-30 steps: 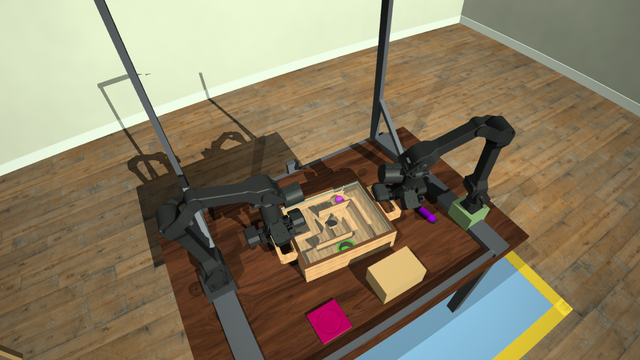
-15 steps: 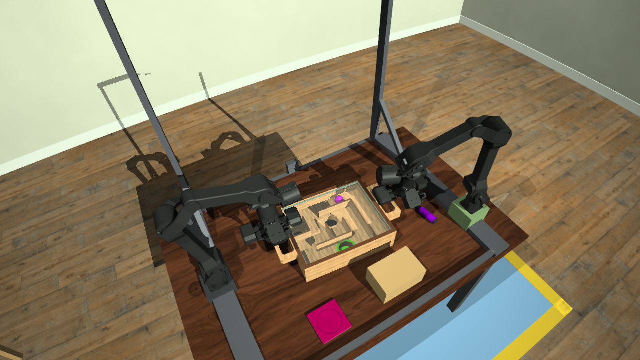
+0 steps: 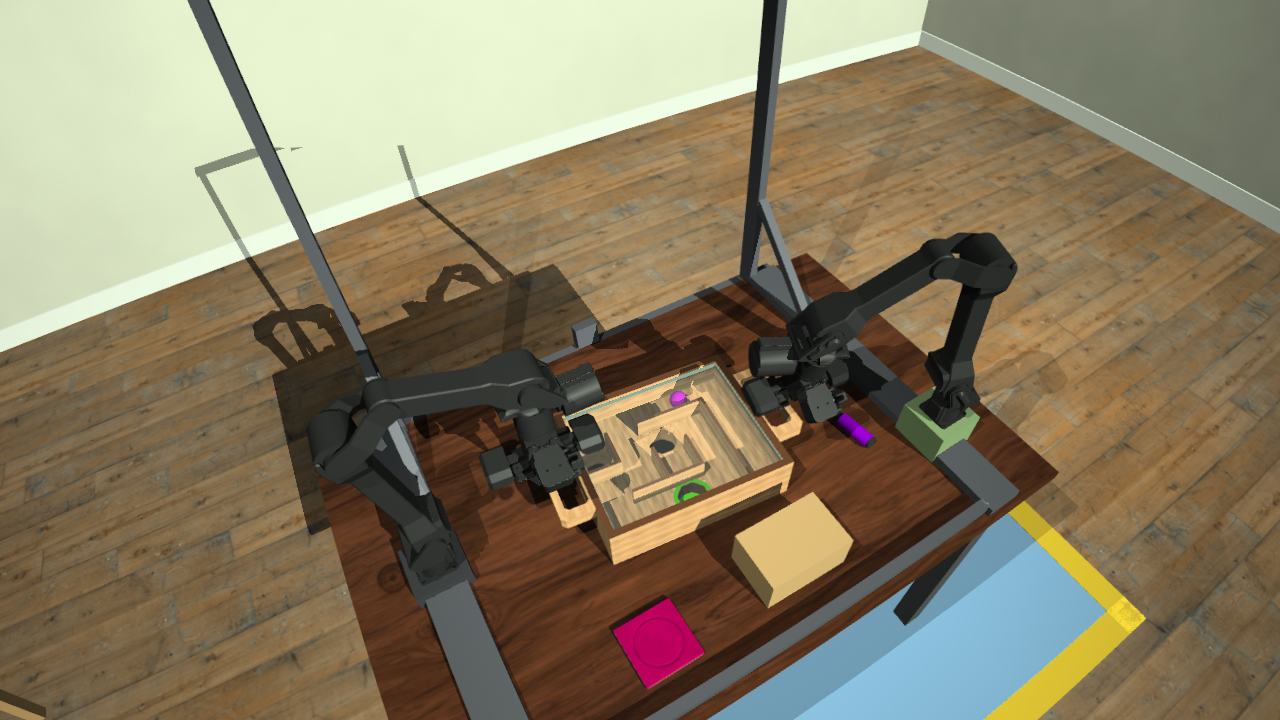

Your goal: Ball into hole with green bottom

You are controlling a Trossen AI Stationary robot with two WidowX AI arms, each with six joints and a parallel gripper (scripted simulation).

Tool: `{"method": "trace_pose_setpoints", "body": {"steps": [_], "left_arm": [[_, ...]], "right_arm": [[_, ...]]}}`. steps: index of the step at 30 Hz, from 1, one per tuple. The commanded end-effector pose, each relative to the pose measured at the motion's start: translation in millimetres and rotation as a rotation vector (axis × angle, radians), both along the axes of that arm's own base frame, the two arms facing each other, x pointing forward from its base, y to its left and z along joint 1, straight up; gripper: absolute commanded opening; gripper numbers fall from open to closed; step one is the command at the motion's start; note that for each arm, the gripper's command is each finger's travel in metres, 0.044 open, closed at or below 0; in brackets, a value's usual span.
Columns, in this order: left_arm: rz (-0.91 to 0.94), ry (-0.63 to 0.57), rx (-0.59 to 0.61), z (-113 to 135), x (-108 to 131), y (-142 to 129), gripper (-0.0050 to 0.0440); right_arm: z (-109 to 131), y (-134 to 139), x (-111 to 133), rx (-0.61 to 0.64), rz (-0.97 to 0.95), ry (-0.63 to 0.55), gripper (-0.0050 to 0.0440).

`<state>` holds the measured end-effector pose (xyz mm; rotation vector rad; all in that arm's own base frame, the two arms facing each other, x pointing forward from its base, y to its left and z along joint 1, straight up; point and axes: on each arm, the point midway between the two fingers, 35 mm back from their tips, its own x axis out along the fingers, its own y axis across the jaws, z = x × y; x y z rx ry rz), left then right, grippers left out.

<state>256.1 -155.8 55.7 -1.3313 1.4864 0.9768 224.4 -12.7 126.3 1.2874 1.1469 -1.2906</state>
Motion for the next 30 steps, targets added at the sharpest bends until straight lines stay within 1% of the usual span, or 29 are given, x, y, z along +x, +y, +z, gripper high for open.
{"method": "trace_pose_setpoints", "body": {"steps": [1,7,11,12,16,30], "left_arm": [[0.002,0.002,0.004,-8,-1,-3,0.0162],[0.002,0.001,0.004,-20,-2,-6,0.0162],[0.002,0.002,0.003,-19,-2,-6,0.0162],[0.003,-0.011,-0.004,-15,1,-8,0.0162],[0.004,-0.001,0.001,-18,-1,-6,0.0162],[0.003,-0.003,0.0,-18,-1,-6,0.0162]], "right_arm": [[4,-1,3,-0.004,0.002,-0.016,0.0162],[4,-1,3,-0.004,0.002,-0.016,0.0162],[4,-1,3,-0.004,0.002,-0.016,0.0162],[-1,-1,0,-0.002,0.0,-0.004,0.0162],[-10,0,0,0.003,-0.002,0.0,0.0162],[-30,0,0,0.007,-0.01,0.0,0.0162]]}}
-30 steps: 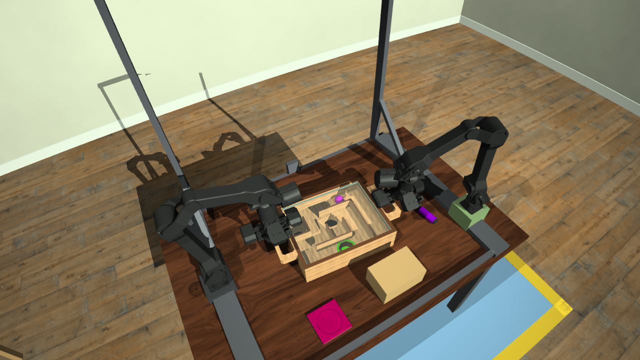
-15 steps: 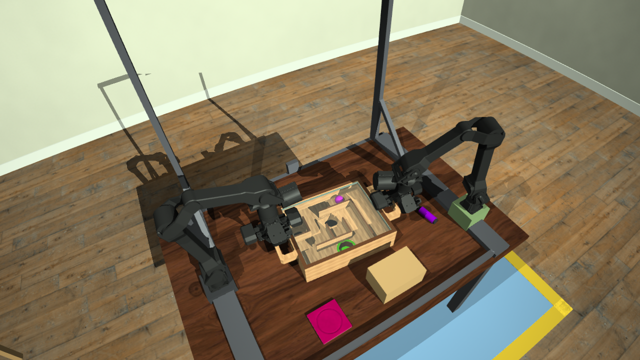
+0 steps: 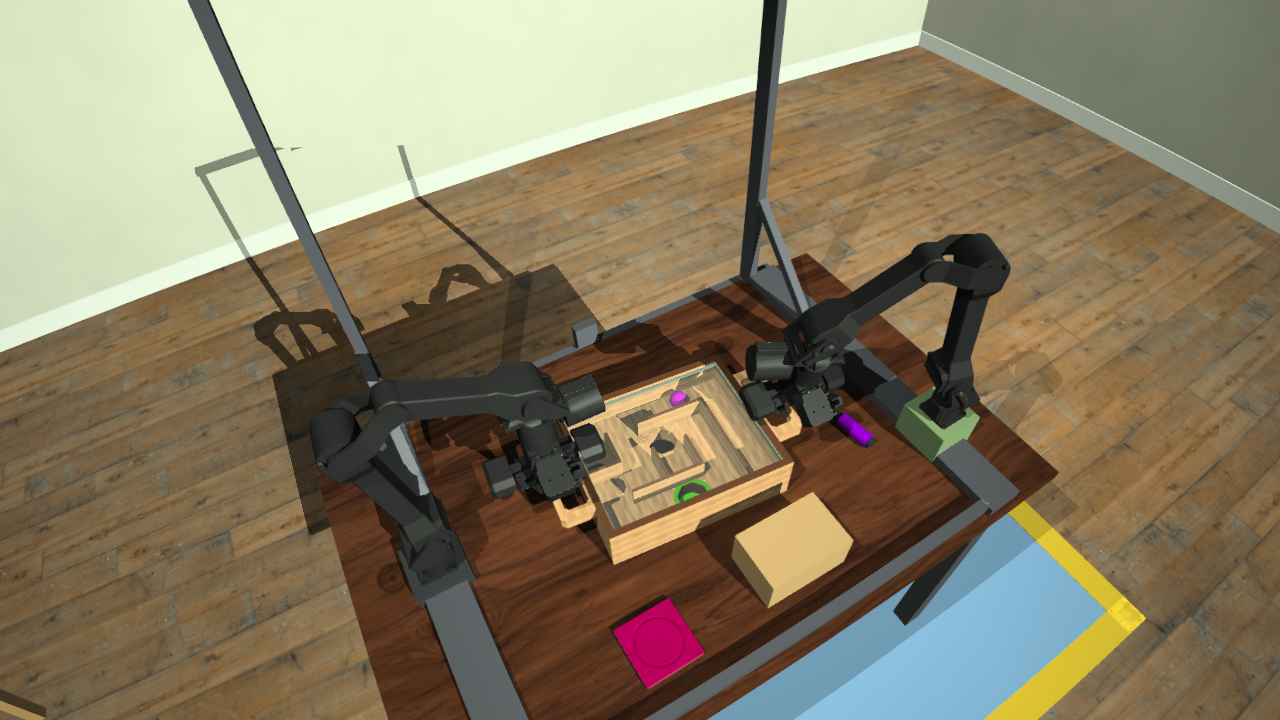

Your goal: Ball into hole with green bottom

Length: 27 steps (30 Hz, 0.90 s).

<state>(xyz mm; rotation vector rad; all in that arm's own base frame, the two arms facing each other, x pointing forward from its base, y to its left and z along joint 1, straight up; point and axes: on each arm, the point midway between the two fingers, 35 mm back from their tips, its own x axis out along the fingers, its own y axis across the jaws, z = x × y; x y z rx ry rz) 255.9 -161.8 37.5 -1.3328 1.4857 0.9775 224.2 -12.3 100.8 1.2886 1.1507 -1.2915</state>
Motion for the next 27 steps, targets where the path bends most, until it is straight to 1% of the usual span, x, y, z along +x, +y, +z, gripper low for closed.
{"method": "trace_pose_setpoints", "body": {"steps": [1,12,27], "left_arm": [[0.002,-0.003,0.001,1,0,0,0.0162],[0.002,-0.003,0.001,1,0,0,0.0162],[-0.006,-0.006,0.0,3,-1,1,0.0162]], "right_arm": [[-4,0,0,0.003,-0.01,-0.003,0.0162],[-24,0,0,0.007,-0.011,-0.002,0.0162],[-25,0,0,0.007,-0.011,-0.003,0.0162]]}}
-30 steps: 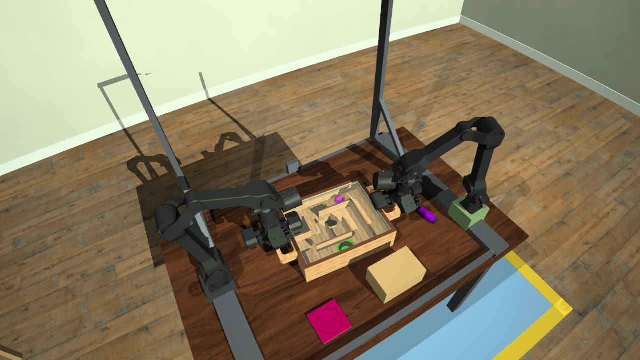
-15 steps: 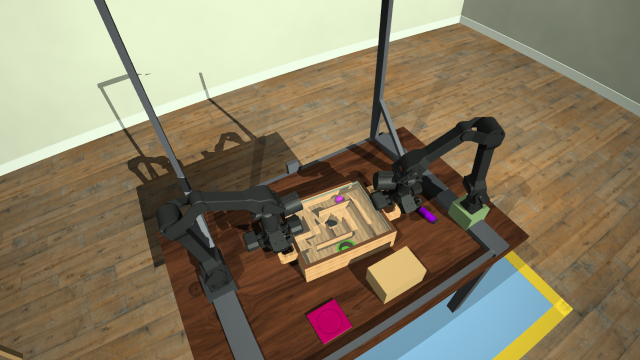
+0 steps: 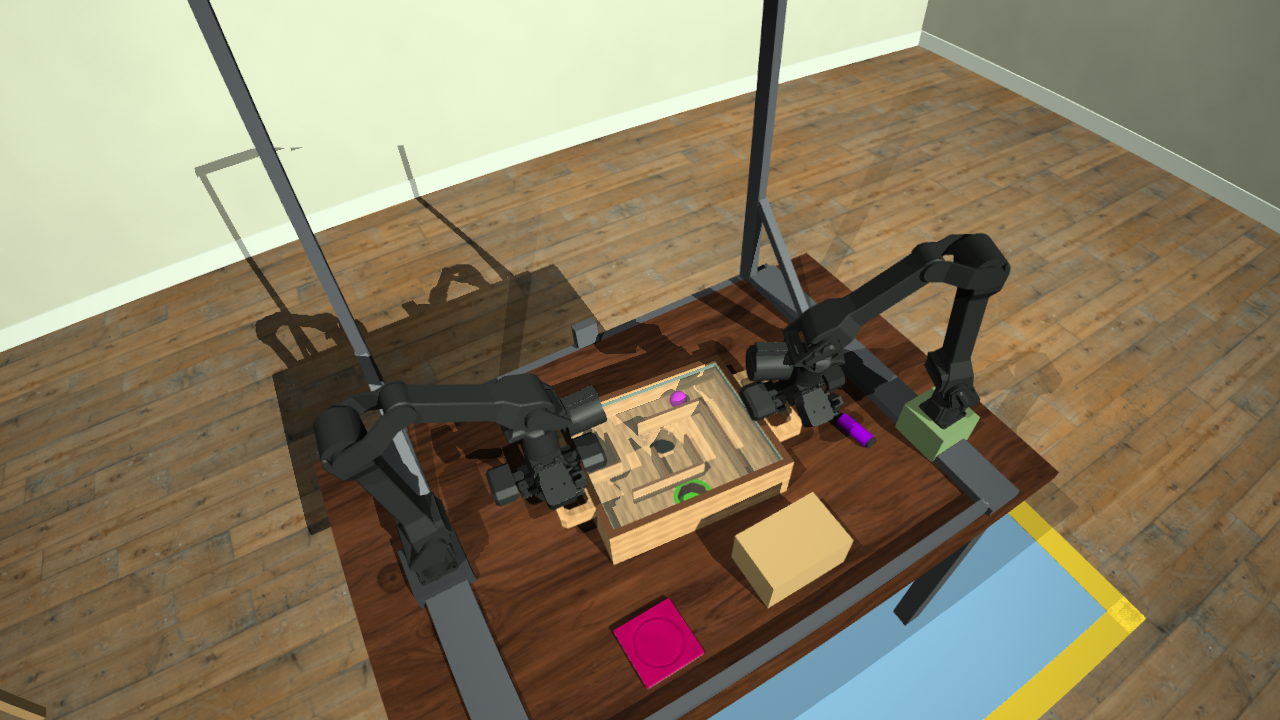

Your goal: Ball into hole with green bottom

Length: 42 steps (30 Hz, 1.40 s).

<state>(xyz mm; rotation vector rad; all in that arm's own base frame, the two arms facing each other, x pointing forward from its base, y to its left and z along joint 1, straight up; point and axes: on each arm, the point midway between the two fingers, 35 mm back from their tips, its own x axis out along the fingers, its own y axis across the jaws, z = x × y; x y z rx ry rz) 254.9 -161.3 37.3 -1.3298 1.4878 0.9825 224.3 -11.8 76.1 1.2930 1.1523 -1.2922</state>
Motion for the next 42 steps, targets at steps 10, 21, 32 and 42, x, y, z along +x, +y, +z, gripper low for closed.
{"method": "trace_pose_setpoints", "body": {"steps": [10,21,32,42], "left_arm": [[-0.003,-0.015,-0.004,4.9,0.3,0.6,0.0162],[-0.003,-0.02,-0.006,6.2,0.8,1.0,0.0162],[-0.002,-0.014,-0.003,4.4,0.6,1.4,0.0162],[-0.002,-0.013,-0.003,4.2,0.6,1.5,0.0]], "right_arm": [[1.0,-0.3,0.0,0.003,-0.009,-0.005,0.0162],[1.9,-0.3,0.1,0.003,-0.009,-0.007,0.0162],[2.8,-0.3,0.4,0.003,-0.009,-0.011,0.0162],[3.5,-0.3,0.7,0.003,-0.009,-0.014,0.0162]]}}
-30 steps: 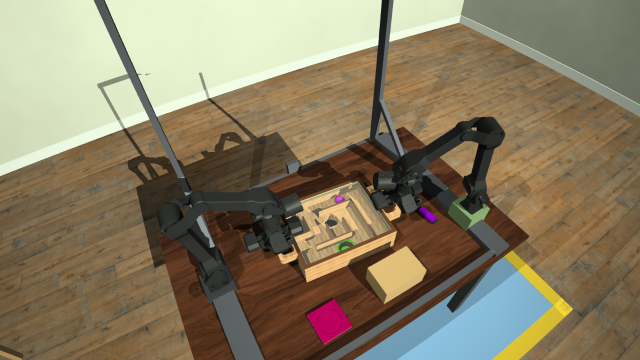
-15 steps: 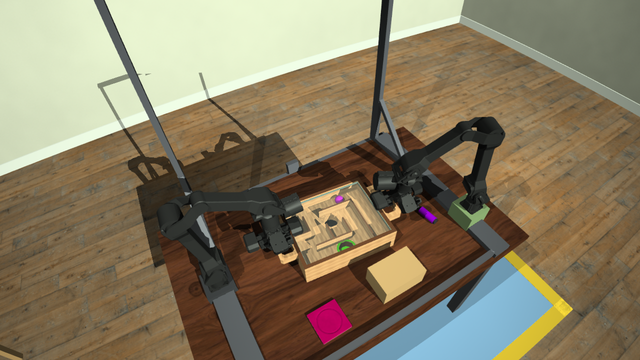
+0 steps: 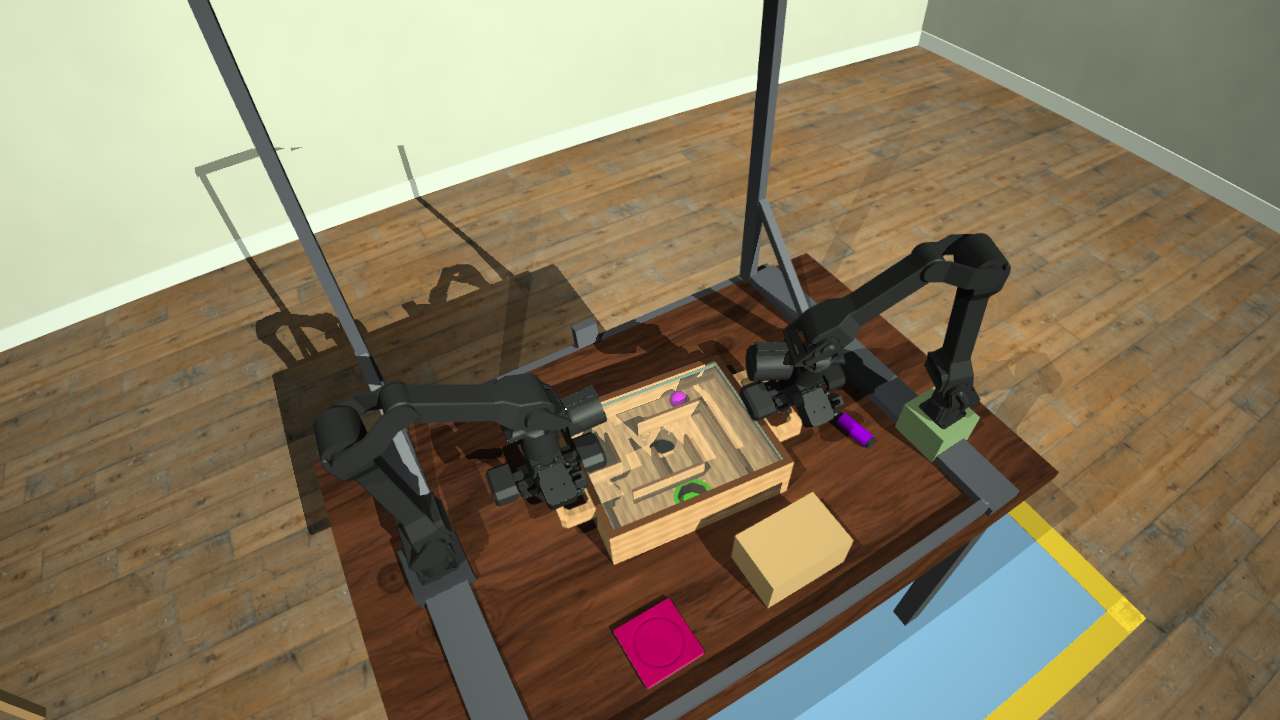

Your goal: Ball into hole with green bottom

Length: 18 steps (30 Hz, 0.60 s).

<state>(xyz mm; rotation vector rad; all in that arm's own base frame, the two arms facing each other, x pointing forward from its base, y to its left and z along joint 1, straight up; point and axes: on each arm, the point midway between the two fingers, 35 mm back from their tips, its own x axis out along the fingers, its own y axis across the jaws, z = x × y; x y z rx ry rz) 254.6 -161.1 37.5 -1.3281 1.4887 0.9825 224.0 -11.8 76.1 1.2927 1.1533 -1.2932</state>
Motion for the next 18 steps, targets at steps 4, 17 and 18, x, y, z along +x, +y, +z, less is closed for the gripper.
{"method": "trace_pose_setpoints", "body": {"steps": [4,17,18], "left_arm": [[-0.003,-0.01,-0.004,2.6,0.2,0.2,0.0],[-0.006,-0.001,0.0,-0.3,-1.3,-0.1,-0.0003],[-0.006,0.0,0.0,-0.5,-1.4,-0.2,-0.0003]], "right_arm": [[4.0,-0.4,1.1,0.002,-0.008,-0.017,0.0162],[5.0,-0.4,1.5,0.002,-0.008,-0.022,0.0162],[5.1,-0.4,1.6,0.002,-0.008,-0.022,0.0162]]}}
